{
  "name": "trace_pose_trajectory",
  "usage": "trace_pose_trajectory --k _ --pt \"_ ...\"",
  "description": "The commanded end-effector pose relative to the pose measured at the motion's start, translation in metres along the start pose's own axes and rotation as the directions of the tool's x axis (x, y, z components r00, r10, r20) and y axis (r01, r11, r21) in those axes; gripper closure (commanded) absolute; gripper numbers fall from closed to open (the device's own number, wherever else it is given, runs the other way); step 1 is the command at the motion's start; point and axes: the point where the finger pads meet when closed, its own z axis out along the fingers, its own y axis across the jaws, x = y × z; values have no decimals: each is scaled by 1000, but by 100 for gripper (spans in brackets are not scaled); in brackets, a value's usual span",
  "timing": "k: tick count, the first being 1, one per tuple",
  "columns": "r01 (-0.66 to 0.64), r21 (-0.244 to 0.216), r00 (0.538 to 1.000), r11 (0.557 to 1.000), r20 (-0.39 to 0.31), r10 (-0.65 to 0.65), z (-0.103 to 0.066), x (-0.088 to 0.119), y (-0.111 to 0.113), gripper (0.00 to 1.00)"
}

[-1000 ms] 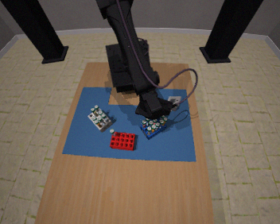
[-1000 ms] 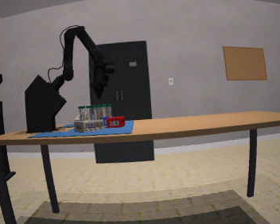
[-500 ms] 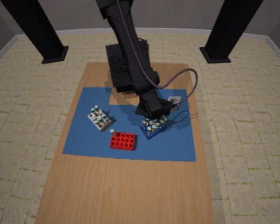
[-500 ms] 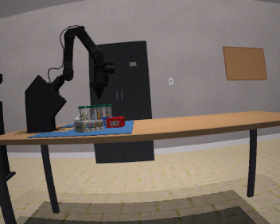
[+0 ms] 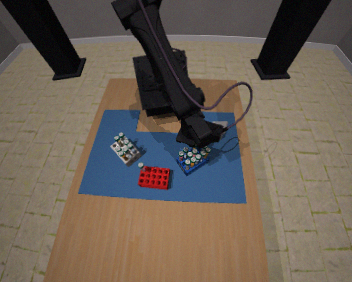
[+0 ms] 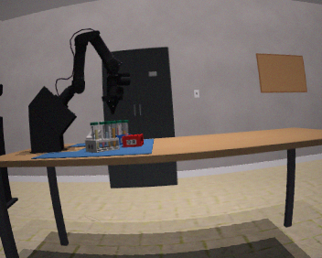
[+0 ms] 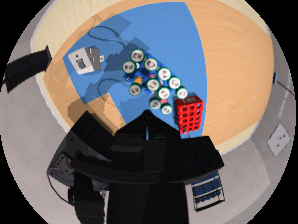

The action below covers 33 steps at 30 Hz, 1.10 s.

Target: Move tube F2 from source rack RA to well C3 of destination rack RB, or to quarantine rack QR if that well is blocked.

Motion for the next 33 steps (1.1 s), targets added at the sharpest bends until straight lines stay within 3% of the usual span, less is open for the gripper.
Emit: trace_pose_trajectory --k 1,10,33 --pt "-35 40 999 999 -2 35 -4 -10 -7 100" --pt "-36 38 999 999 -1 36 -3 -37 19 100" --pt "-46 47 999 998 26 45 -9 -40 16 100"
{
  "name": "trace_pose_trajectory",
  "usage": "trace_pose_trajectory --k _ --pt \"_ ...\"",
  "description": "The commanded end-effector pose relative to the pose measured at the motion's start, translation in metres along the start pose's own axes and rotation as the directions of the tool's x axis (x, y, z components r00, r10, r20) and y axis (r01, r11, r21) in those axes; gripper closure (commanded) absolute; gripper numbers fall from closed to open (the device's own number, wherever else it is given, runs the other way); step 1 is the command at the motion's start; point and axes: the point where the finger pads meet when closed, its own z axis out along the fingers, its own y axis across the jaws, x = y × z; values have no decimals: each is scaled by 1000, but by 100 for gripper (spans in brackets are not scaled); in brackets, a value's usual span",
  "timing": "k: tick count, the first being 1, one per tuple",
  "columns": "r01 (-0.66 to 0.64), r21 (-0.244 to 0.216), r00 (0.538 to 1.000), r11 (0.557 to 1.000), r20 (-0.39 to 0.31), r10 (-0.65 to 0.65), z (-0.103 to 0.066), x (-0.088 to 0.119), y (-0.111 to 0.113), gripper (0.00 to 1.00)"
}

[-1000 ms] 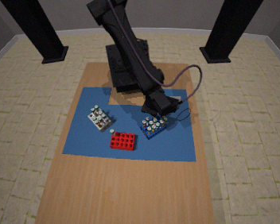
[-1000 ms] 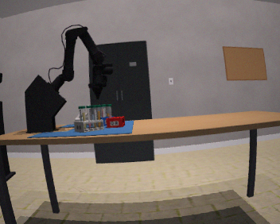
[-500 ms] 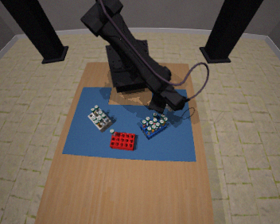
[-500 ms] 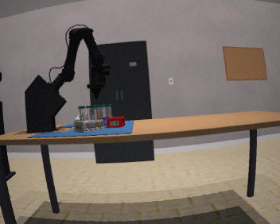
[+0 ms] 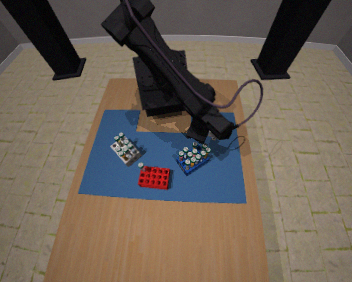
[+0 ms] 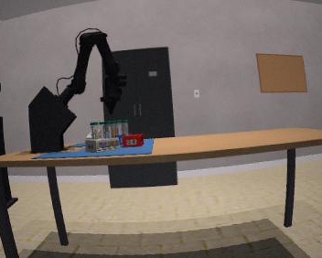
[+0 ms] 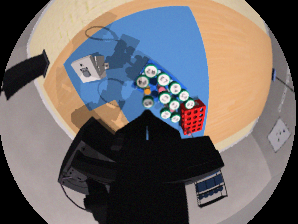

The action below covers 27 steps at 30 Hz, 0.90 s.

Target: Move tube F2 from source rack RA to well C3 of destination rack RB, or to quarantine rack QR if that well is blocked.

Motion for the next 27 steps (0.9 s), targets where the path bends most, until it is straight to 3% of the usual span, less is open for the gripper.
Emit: trace_pose_trajectory --k 1,22,27 --pt "-15 20 999 1000 46 14 -10 -13 -8 100" --pt "-15 20 999 1000 46 14 -10 -13 -8 100" --pt "-6 10 1000 1000 22 6 -4 -22 13 100"
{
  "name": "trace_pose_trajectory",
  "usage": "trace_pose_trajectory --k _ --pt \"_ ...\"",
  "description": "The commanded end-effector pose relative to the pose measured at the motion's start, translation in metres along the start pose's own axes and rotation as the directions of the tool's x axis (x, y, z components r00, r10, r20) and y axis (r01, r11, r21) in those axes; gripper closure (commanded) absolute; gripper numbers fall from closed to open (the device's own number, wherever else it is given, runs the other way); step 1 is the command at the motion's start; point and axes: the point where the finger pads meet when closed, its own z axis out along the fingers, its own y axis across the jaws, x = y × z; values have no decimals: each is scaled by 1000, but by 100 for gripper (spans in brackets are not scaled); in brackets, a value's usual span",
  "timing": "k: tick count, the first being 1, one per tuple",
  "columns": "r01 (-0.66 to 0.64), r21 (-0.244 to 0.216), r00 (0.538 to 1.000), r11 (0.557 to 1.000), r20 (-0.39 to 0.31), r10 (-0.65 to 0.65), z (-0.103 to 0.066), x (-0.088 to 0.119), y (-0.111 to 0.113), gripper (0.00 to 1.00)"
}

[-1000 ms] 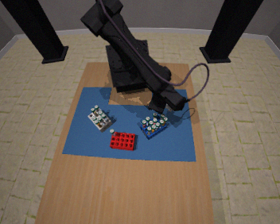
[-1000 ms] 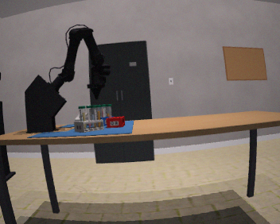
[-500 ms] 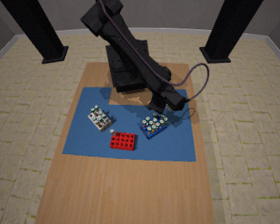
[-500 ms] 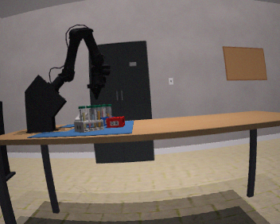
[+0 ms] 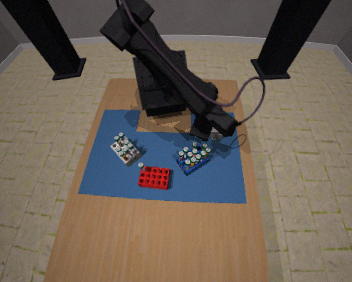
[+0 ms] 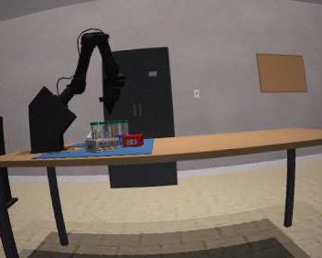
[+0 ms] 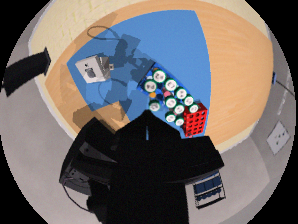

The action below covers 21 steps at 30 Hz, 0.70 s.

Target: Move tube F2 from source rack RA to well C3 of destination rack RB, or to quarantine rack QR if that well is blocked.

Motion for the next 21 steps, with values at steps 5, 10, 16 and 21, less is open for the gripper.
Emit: trace_pose_trajectory --k 5,10,16,21 --pt "-29 20 999 999 18 29 -4 -26 18 100" --pt "-30 19 999 999 19 29 -4 -33 28 100" --pt "-39 21 999 999 32 38 -7 -39 33 100" --pt "-50 24 998 998 47 49 -10 -40 31 100"
